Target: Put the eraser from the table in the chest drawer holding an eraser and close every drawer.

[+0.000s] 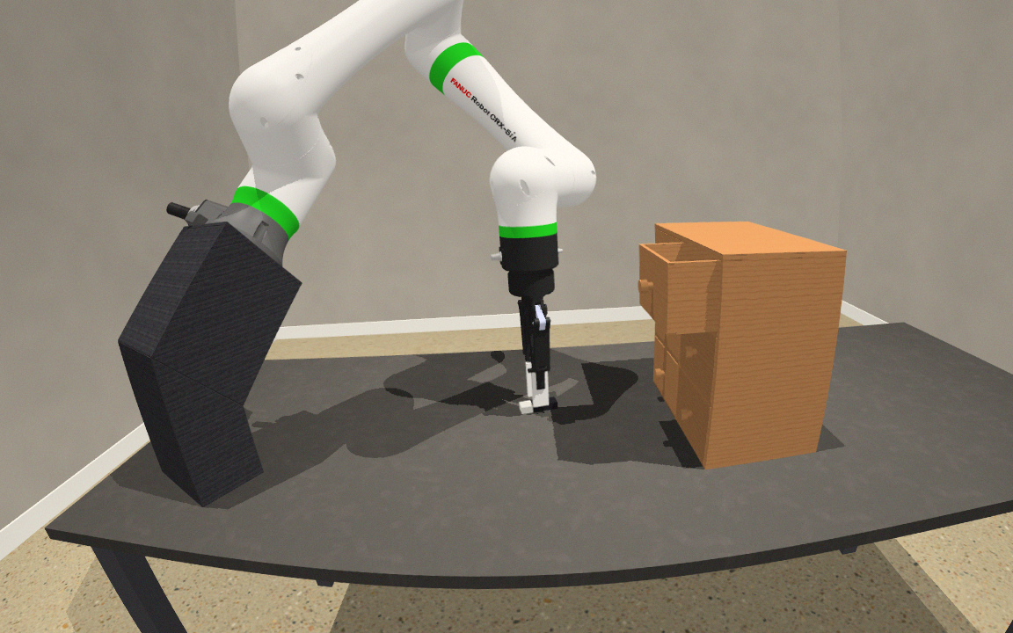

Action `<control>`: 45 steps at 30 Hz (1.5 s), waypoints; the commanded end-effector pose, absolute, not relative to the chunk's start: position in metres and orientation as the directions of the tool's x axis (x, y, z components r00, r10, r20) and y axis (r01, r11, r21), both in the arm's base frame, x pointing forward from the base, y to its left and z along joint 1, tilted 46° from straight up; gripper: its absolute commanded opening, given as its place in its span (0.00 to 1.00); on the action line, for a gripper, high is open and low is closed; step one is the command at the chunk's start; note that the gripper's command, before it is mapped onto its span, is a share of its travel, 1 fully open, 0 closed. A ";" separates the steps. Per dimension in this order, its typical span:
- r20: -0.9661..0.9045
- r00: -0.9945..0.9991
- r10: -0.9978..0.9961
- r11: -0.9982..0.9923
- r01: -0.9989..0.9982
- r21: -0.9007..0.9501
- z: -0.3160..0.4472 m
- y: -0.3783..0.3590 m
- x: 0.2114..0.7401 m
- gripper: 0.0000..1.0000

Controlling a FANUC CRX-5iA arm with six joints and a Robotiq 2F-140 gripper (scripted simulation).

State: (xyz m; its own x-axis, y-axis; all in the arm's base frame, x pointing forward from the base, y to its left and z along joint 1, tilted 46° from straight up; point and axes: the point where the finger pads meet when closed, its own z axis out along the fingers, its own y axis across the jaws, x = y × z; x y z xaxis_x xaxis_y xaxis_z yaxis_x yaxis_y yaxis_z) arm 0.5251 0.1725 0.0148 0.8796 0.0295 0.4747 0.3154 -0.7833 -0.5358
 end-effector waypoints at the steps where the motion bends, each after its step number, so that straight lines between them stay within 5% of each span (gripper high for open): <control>1: 0.475 0.879 0.029 -0.783 0.315 -0.536 0.011 0.176 0.527 0.23; 32: 0.475 0.879 0.029 -0.783 0.315 -0.536 0.004 0.182 0.531 0.23; 33: 0.475 0.879 0.029 -0.783 0.315 -0.536 0.004 0.182 0.531 0.11; 45: 0.475 0.879 0.029 -0.783 0.315 -0.536 0.004 0.182 0.531 0.11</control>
State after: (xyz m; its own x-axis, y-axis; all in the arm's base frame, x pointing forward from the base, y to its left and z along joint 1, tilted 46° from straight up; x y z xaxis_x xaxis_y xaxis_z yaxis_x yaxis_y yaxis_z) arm 0.5309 0.1823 0.0039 0.8794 0.0293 0.4751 0.3155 -0.7833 -0.5356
